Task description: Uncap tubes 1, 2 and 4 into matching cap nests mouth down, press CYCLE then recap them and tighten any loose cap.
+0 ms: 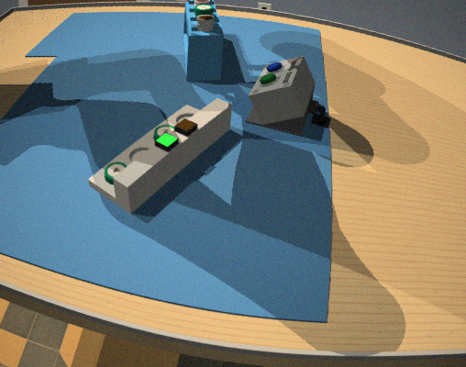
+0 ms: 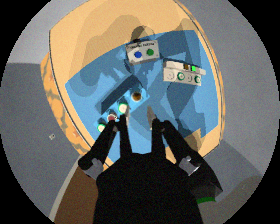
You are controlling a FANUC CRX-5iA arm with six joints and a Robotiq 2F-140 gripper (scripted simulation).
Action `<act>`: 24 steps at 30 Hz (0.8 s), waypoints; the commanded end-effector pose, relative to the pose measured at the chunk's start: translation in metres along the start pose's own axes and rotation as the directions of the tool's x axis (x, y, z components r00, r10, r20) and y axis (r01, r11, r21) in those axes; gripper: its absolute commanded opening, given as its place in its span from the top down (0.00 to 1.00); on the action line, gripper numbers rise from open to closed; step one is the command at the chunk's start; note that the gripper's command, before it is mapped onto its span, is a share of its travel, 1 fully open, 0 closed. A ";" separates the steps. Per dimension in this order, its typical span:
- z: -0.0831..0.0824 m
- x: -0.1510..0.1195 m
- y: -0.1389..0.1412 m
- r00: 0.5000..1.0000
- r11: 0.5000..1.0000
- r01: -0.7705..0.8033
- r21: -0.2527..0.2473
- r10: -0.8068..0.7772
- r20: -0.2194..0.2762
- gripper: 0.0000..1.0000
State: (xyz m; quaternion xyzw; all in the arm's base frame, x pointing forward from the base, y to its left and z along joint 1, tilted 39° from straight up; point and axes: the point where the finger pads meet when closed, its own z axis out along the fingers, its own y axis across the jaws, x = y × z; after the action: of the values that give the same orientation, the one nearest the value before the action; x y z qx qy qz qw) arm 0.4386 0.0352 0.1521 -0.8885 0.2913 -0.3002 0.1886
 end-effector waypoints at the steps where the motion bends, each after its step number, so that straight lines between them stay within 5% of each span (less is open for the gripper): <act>1: 0.003 0.017 0.023 0.994 0.999 0.016 0.027 -0.019 0.106 0.71; 24: 0.013 0.082 0.129 0.994 0.999 0.016 0.027 -0.019 0.106 0.71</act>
State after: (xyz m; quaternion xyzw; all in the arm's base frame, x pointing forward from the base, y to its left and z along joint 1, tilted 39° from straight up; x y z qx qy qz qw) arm 0.4458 -0.0852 0.1196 -0.8972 0.2935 -0.2843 0.1676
